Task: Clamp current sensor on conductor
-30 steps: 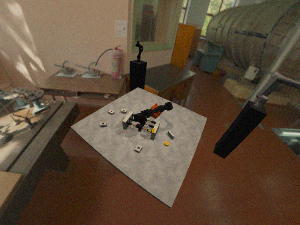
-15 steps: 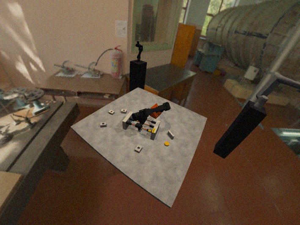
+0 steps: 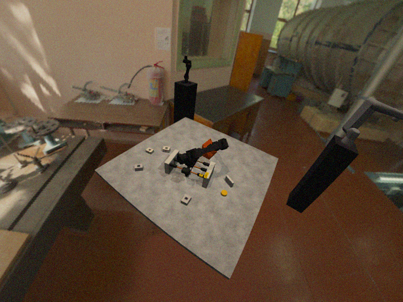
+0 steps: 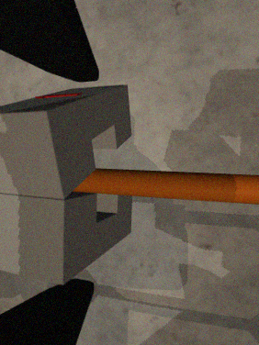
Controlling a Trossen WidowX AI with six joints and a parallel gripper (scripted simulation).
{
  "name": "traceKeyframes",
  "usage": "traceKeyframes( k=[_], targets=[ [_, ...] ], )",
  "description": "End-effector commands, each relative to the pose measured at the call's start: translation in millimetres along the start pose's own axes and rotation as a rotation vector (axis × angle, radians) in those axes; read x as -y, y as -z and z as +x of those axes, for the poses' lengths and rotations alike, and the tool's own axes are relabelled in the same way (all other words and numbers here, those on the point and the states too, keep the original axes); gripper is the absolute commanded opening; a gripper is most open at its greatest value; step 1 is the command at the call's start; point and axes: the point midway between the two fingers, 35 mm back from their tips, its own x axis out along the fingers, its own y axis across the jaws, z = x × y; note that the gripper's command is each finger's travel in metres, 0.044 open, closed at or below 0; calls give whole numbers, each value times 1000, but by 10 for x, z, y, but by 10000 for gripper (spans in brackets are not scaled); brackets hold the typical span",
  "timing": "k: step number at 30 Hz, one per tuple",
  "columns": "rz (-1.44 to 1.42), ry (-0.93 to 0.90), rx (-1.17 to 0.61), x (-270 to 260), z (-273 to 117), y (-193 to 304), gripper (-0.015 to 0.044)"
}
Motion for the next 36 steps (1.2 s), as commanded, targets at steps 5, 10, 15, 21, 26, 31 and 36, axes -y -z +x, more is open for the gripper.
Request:
traceKeyframes(
  k=[5, 10, 15, 21, 26, 31, 36],
  targets=[
    [5, 15, 1, 12, 123, -10, 440],
    [0, 9, -1, 1, 87, 0, 413],
    [0, 9, -1, 1, 87, 0, 380],
    [0, 9, -1, 1, 87, 0, 340],
    [0, 9, -1, 1, 87, 0, 307],
    [0, 9, -1, 1, 87, 0, 273],
    [0, 9, -1, 1, 87, 0, 240]
  ],
)
